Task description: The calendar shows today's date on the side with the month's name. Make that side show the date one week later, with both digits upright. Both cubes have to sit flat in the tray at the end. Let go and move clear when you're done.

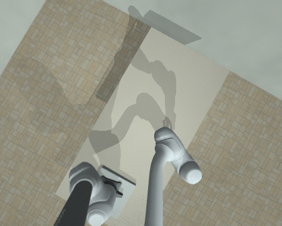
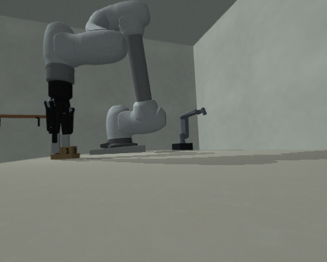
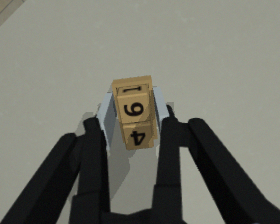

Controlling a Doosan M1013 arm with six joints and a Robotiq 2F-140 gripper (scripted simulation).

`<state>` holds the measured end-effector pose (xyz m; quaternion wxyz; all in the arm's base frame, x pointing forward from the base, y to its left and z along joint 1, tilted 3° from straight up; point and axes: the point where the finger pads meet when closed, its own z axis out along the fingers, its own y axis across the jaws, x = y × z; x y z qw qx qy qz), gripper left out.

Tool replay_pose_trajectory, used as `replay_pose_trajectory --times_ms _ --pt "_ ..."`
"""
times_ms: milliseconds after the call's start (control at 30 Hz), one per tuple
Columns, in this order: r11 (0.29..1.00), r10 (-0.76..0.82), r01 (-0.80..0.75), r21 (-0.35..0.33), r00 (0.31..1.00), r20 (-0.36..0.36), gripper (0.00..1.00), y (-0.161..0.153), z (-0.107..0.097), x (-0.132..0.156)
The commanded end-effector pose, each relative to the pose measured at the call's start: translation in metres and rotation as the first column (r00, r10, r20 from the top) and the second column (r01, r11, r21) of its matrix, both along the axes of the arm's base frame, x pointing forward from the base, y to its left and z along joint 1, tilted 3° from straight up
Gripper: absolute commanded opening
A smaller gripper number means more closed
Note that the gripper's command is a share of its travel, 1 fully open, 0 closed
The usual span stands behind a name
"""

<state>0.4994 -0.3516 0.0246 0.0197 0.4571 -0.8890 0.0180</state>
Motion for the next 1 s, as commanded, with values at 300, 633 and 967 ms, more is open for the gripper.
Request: replay_pose_trajectory --times_ms 300,633,967 --pt "1.0 0.0 0.0 0.0 1.0 0.0 0.36 0.0 0.0001 0.0" --pt "1.0 0.0 0.0 0.0 1.0 0.0 0.36 0.0 0.0001 0.0" --pt "1.0 0.0 0.0 0.0 1.0 0.0 0.25 0.0 0.0001 0.0"
